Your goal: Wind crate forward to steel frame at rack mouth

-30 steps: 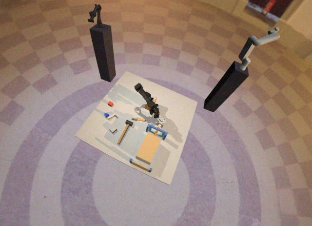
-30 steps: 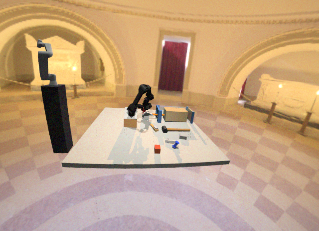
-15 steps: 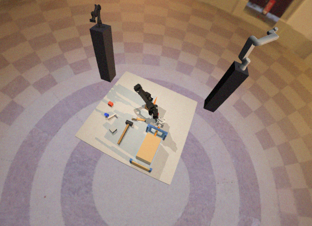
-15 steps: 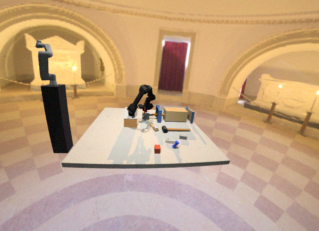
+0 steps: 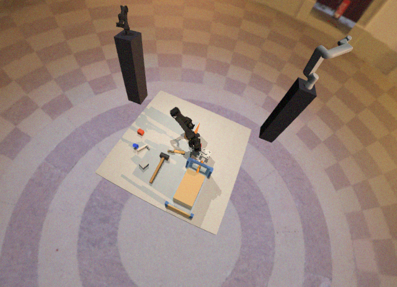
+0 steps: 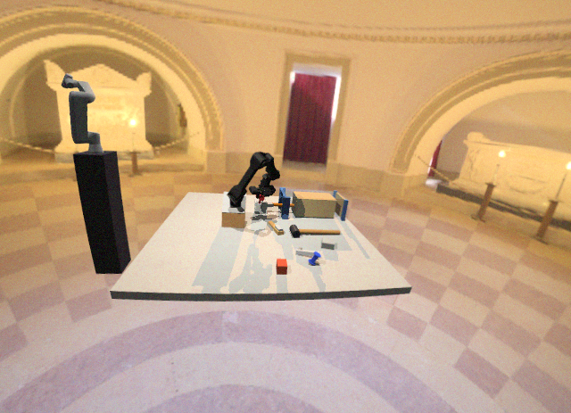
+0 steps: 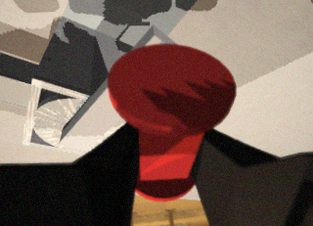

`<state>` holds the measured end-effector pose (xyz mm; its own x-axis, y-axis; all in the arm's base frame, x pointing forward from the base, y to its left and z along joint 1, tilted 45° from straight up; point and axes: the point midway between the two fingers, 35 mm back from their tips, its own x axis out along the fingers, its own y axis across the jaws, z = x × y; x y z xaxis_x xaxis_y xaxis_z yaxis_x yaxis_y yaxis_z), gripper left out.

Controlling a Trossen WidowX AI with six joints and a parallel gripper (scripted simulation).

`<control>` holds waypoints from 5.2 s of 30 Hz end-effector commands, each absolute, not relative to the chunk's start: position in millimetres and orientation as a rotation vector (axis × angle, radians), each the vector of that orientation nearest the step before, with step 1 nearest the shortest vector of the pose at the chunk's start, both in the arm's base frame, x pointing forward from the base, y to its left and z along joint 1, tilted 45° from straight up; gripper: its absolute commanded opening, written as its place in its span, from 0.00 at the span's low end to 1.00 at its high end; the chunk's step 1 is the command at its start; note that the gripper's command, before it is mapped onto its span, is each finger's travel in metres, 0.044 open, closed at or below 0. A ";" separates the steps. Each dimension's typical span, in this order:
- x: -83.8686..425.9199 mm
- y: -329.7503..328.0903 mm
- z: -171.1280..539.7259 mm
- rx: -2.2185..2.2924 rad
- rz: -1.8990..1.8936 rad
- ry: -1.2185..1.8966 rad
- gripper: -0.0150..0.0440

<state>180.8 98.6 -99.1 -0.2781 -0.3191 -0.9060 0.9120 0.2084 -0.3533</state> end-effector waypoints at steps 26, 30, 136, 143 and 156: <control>222.8 91.0 -104.0 0.655 -1.349 1.259 0.25; 225.2 91.2 -104.4 0.655 -1.349 1.258 0.25; 301.9 141.9 -161.0 0.661 -1.344 1.257 0.25; 303.4 147.5 -166.5 0.661 -1.344 1.257 0.25; 304.4 157.8 -176.2 0.662 -1.343 1.257 0.25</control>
